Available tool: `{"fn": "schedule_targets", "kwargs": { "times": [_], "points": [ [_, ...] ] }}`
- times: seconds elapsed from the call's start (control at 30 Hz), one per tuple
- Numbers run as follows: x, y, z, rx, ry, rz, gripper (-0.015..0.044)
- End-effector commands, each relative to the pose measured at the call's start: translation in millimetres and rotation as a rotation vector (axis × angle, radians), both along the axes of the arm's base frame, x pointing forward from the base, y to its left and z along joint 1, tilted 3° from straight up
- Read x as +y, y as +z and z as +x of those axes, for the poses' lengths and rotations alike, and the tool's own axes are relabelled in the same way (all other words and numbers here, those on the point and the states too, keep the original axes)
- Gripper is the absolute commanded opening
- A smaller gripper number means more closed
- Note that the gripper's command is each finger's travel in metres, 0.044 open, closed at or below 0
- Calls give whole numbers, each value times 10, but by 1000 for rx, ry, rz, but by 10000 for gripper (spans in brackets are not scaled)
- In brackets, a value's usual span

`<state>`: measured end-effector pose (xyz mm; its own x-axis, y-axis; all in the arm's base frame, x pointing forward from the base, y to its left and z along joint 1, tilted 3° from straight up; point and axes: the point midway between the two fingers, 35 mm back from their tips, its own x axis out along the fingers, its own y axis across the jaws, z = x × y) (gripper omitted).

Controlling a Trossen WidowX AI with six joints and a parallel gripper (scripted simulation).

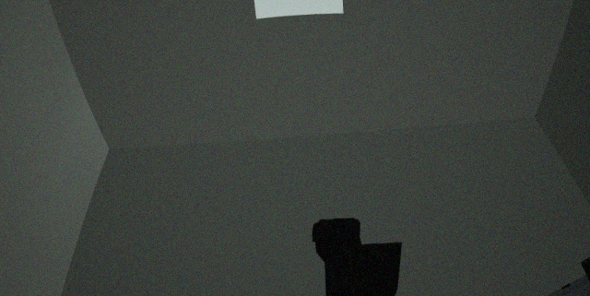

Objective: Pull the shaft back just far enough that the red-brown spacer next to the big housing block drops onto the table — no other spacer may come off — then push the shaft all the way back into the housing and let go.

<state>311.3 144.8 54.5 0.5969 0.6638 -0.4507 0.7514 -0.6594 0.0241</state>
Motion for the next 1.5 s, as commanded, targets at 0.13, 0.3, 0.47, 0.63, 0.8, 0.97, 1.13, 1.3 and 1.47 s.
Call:
{"fn": "schedule_targets", "kwargs": {
  "times": [0.13,0.3,0.47,0.63,0.8,0.97,1.13,1.3,1.47],
  "points": [
    [0,0,0,0,0,0,0],
    [0,0,0,0,0,0,0],
    [9,3,8,-3,4,-1,0],
    [22,6,19,-3,4,-1,0],
    [34,9,30,-3,4,0,0],
    [47,12,42,-3,4,0,0],
    [60,15,53,-4,4,0,0],
    [72,17,64,-4,4,0,0],
    [85,19,76,-4,4,0,0]
  ]
}}
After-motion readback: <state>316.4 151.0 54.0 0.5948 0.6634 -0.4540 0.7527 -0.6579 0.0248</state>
